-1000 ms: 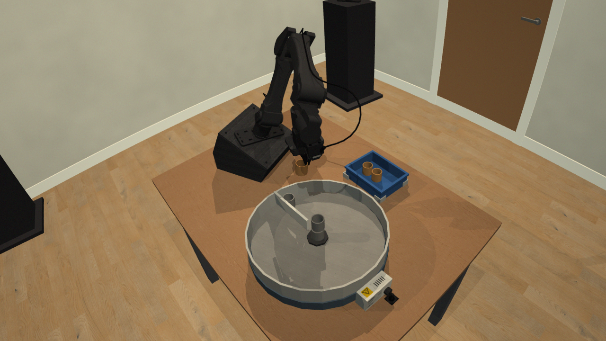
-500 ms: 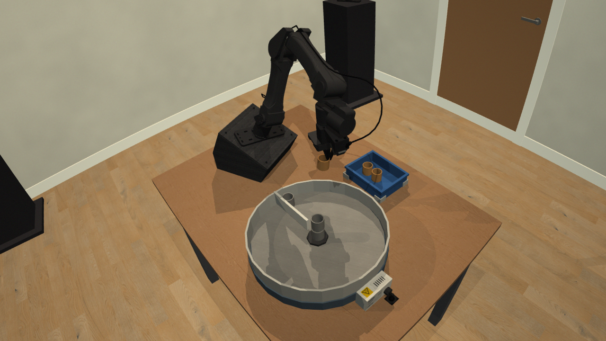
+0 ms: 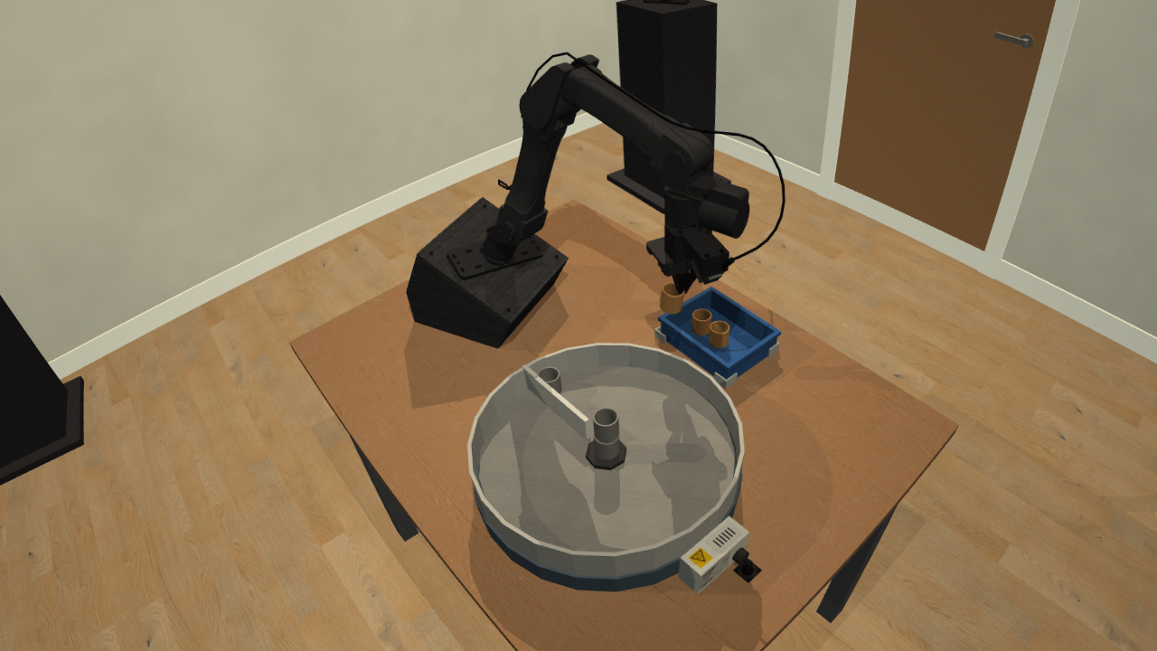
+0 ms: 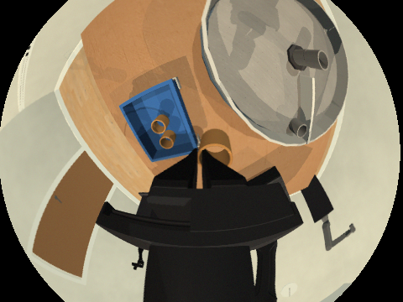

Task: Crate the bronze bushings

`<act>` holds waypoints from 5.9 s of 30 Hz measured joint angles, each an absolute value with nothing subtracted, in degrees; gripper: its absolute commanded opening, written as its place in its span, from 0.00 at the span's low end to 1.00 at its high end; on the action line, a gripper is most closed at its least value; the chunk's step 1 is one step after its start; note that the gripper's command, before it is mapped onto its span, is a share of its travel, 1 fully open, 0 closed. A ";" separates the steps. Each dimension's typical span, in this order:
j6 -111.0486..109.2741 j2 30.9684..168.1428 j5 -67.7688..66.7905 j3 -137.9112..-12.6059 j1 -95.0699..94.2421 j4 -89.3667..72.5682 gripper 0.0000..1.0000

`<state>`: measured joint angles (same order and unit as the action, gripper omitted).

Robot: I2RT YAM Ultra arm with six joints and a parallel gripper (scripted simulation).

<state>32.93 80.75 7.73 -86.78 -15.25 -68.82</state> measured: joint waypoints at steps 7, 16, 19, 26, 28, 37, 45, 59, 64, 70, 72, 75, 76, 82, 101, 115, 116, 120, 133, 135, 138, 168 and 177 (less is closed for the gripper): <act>40.99 88.64 3.49 -97.86 -24.18 -70.52 0.00; 46.92 95.70 -0.14 -108.31 -28.91 -74.46 0.00; 48.34 98.08 -0.95 -112.14 -30.41 -75.72 0.00; 50.76 102.85 -2.26 -119.52 -32.71 -78.72 0.00; 51.16 103.59 -2.46 -120.60 -33.04 -79.11 0.00; 52.51 106.17 -3.29 -125.73 -34.04 -81.87 0.00; 53.10 106.89 -3.62 -128.07 -34.33 -83.33 0.00; 53.30 107.02 -3.73 -128.66 -34.39 -84.12 0.00; 53.30 107.02 -3.75 -128.66 -34.39 -84.14 0.00; 53.30 107.02 -3.75 -128.64 -34.39 -84.14 0.00; 53.30 107.02 -3.75 -128.64 -34.39 -84.16 0.00; 53.30 107.02 -3.75 -128.64 -34.39 -84.16 0.00; 53.30 107.02 -3.75 -128.64 -34.39 -84.16 0.00; 53.30 107.02 -3.75 -128.64 -34.39 -84.16 0.00; 53.74 107.42 -3.97 -128.97 -35.03 -84.31 0.00; 53.74 107.44 -4.03 -128.97 -35.03 -84.33 0.00; 53.74 107.42 -4.03 -128.97 -35.03 -84.33 0.00; 53.74 107.44 -4.03 -128.97 -35.03 -84.33 0.00; 53.74 107.44 -4.03 -128.97 -35.03 -84.33 0.00; 53.74 107.44 -4.03 -128.97 -35.03 -84.33 0.00; 53.76 107.44 -4.03 -128.97 -35.03 -84.23 0.00; 52.84 109.45 -4.01 -109.03 -33.69 -63.40 0.00; 52.84 109.45 -3.99 -109.01 -33.69 -62.13 0.00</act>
<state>52.84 109.45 -3.99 -109.01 -33.69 -62.13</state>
